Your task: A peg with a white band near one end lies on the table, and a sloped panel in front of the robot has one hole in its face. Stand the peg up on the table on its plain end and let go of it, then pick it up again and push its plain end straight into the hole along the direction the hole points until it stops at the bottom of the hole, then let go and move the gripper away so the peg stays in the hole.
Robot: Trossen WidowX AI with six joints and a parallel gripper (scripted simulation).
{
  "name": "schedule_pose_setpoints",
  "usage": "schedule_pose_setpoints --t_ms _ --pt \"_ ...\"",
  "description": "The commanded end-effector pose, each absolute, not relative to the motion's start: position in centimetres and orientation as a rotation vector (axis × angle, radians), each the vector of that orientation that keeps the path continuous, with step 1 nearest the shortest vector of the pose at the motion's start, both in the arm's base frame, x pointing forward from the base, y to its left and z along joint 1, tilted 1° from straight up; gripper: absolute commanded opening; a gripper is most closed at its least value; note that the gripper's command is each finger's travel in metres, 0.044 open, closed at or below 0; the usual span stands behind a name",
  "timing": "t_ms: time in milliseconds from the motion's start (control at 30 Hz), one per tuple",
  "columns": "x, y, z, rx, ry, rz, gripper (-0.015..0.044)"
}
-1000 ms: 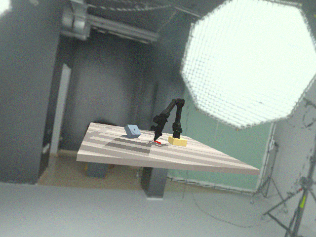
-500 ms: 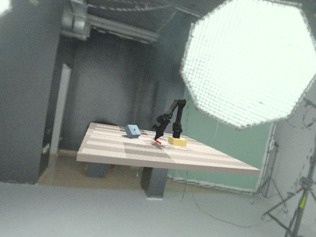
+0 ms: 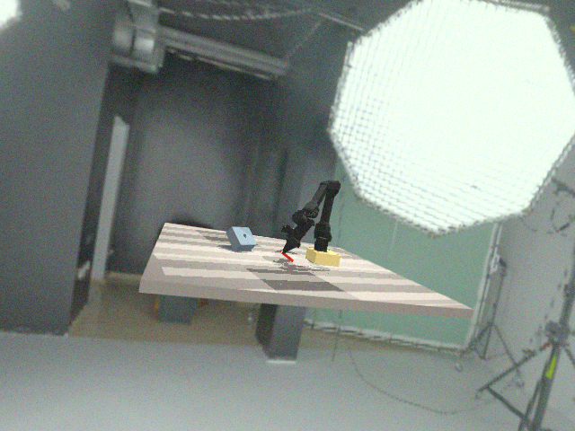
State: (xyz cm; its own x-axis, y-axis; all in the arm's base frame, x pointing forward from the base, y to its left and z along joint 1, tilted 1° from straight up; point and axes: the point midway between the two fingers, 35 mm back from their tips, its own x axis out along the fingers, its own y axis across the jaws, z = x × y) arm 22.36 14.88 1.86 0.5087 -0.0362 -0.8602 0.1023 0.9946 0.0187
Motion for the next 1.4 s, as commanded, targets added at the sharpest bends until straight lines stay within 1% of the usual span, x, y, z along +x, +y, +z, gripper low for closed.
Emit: schedule_pose_setpoints --t_ms 0,1367 --pt "22.1 14.8 2.0 0.070 0.999 -0.089 0.0049" --pt "19.4 15.1 2.8 0.051 0.649 -0.097 0.0049"
